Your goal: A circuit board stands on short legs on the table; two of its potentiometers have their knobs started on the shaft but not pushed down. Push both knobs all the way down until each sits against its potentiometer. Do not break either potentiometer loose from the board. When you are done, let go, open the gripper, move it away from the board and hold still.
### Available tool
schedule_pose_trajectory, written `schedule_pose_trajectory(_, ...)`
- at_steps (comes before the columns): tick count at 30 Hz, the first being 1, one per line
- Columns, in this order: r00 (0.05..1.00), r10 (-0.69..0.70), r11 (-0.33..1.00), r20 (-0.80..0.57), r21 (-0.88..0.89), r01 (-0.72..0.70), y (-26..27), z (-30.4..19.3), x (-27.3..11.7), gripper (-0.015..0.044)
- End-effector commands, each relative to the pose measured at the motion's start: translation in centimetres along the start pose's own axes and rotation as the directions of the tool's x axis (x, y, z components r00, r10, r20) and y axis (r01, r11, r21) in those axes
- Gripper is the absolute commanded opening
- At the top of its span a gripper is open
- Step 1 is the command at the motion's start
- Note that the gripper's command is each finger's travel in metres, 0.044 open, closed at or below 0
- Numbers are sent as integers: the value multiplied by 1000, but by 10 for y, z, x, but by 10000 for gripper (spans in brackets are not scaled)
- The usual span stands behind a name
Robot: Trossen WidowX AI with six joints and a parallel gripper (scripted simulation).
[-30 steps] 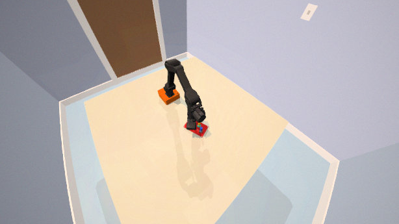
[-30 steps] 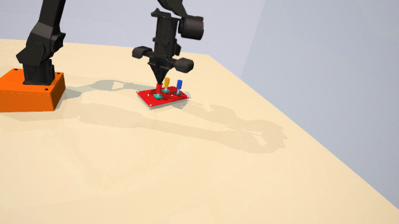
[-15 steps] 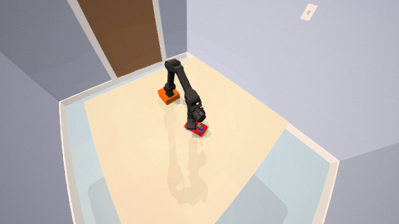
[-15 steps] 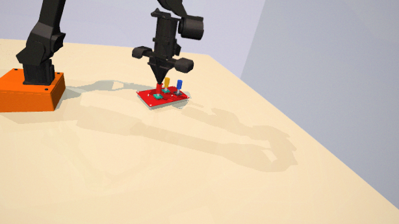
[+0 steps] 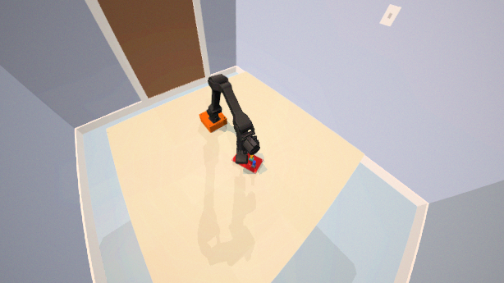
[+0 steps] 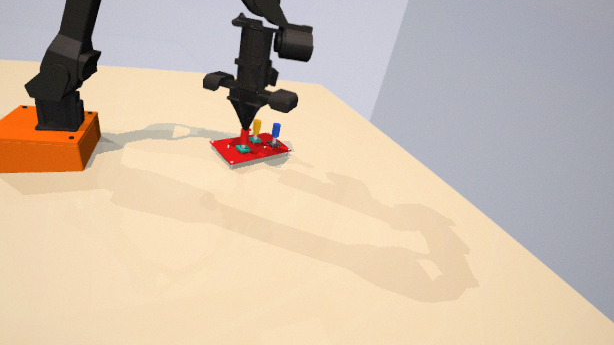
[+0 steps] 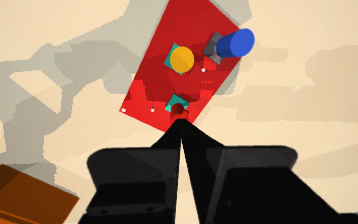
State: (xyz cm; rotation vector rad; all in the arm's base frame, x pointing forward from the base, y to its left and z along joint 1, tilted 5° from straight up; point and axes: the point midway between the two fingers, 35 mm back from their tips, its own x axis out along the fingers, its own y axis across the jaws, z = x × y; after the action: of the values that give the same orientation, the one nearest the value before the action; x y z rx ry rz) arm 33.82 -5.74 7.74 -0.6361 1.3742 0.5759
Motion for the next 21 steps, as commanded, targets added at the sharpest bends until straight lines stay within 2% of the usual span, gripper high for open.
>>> schedule_pose_trajectory(1,1000,4,1000,1,-3,-4,1,1,3,0)
schedule_pose_trajectory(21,1000,4,1000,1,-3,-4,1,1,6,0)
